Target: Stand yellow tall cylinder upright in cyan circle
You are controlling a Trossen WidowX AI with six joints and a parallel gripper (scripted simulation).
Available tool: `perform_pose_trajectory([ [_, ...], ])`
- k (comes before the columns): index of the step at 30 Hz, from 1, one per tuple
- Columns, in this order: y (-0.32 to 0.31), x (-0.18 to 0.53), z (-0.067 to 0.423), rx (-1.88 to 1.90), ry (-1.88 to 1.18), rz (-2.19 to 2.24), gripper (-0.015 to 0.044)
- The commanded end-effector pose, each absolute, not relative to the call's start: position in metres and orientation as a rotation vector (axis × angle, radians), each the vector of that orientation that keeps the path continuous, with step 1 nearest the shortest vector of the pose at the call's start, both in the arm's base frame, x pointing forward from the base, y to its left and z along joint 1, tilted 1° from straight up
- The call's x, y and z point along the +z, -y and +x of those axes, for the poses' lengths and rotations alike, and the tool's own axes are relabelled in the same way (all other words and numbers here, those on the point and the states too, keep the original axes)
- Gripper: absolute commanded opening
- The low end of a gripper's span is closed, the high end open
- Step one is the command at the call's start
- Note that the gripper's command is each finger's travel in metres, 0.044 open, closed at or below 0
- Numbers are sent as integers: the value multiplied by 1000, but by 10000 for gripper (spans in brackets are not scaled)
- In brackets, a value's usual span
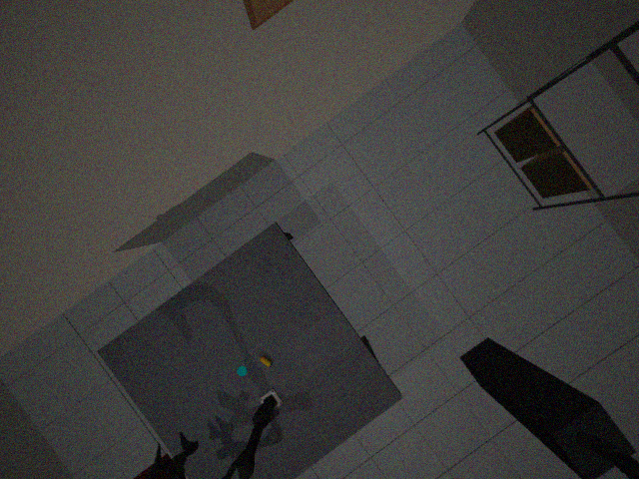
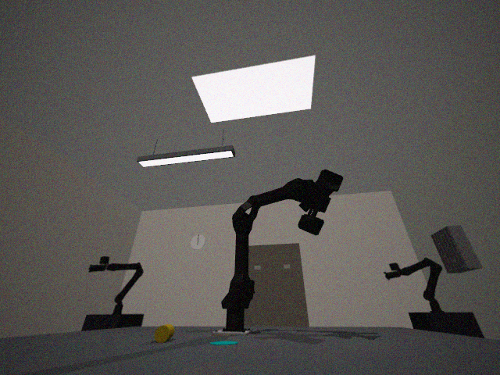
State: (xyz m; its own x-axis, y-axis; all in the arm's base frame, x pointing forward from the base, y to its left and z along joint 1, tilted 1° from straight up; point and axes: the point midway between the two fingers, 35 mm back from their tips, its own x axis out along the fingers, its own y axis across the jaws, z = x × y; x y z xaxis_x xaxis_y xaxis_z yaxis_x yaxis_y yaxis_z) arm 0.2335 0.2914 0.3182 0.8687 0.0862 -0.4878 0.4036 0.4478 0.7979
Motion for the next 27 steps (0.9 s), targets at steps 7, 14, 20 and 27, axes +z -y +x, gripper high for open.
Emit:
perform_pose_trajectory([
  [7,-243,294,277,-300,-561,811,309],
  [14,-171,265,314,-388,-698,483,309],
  [20,-107,241,329,-420,-860,249,309],
  [27,-36,215,327,-382,-1078,29,309],
])
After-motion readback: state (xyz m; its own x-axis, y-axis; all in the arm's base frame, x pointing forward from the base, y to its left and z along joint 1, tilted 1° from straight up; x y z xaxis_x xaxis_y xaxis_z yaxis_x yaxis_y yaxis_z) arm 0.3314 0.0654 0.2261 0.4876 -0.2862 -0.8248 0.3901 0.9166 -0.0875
